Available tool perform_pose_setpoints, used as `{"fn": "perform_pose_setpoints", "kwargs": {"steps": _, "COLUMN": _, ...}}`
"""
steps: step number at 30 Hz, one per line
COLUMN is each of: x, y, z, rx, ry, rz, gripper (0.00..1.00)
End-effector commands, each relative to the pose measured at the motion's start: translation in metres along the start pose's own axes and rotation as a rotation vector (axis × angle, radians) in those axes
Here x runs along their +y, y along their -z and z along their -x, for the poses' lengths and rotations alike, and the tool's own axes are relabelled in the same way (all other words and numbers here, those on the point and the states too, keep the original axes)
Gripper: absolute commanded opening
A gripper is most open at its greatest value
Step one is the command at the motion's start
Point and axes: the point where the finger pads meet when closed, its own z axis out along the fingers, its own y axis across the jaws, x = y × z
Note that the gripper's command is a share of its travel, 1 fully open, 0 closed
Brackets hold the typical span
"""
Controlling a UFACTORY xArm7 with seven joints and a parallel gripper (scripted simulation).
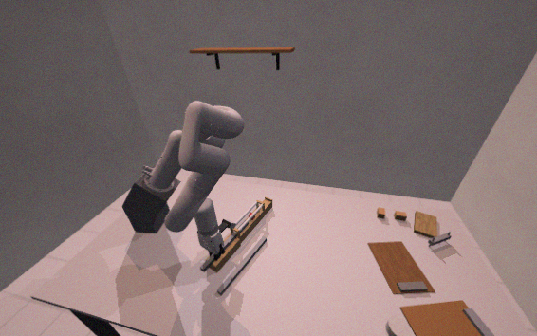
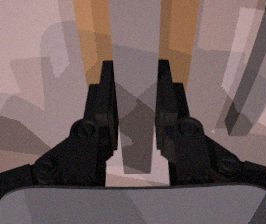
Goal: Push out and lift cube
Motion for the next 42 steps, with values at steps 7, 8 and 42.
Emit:
{"fn": "perform_pose_setpoints", "kwargs": {"steps": 7, "x": 0.001, "y": 0.000, "z": -0.029, "rx": -0.003, "ry": 0.000, "rz": 0.003, "gripper": 0.00}}
{"fn": "perform_pose_setpoints", "kwargs": {"steps": 8, "x": 0.001, "y": 0.000, "z": -0.032, "rx": -0.003, "ry": 0.000, "rz": 0.003, "gripper": 0.00}}
{"fn": "perform_pose_setpoints", "kwargs": {"steps": 42, "x": 0.001, "y": 0.000, "z": -0.097, "rx": -0.003, "ry": 0.000, "rz": 0.003, "gripper": 0.00}}
